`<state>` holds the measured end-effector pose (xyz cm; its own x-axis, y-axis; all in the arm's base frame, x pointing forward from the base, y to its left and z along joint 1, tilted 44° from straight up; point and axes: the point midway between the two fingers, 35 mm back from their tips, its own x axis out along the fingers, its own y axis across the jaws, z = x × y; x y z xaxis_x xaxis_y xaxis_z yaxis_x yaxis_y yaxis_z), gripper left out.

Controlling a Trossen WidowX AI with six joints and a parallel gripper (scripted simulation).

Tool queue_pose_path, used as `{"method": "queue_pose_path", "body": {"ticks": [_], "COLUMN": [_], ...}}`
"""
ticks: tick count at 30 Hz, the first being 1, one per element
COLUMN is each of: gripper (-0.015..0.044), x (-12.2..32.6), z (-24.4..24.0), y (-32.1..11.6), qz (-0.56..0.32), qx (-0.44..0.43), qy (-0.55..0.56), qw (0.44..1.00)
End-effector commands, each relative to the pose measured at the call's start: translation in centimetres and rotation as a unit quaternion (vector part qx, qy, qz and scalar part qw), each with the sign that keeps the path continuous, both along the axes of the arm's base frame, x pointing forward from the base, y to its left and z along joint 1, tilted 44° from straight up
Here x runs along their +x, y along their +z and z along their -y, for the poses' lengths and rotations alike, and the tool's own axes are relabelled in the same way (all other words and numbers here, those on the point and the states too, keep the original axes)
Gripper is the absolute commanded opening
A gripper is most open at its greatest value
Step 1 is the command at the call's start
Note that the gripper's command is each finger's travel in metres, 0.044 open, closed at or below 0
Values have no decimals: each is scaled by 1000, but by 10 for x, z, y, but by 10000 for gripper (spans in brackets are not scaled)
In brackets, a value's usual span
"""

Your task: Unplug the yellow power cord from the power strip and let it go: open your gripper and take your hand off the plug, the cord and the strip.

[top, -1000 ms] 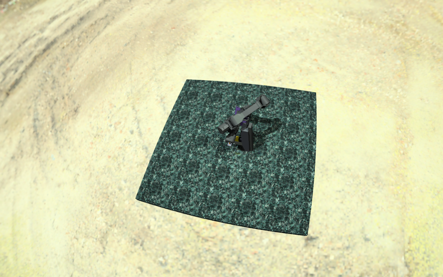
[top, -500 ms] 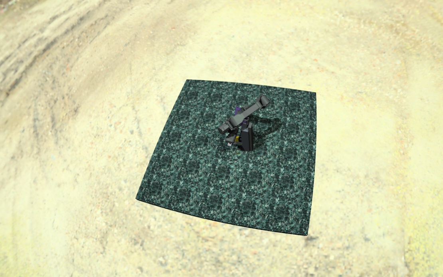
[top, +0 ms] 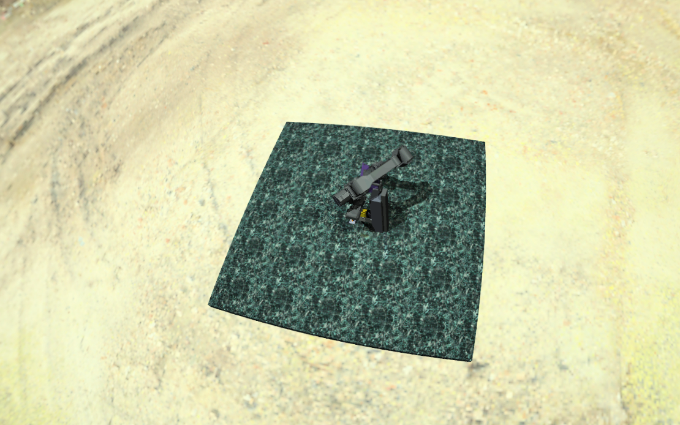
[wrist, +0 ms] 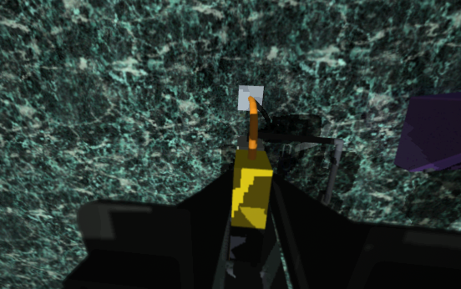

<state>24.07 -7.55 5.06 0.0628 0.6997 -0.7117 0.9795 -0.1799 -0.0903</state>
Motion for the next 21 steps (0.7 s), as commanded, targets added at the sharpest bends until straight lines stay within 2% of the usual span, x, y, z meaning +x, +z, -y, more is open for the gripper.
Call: {"method": "queue_pose_path", "body": {"ticks": [1,20,21], "gripper": [0,0,26], "x": [-3,-11,-10], "z": [15,39,38], "y": [-11,-29,-28], "qz": [-3,-3,-3], "qx": [-15,-15,-15], "qy": [-2,-3,-3], "qw": [1000,1000,1000]}}
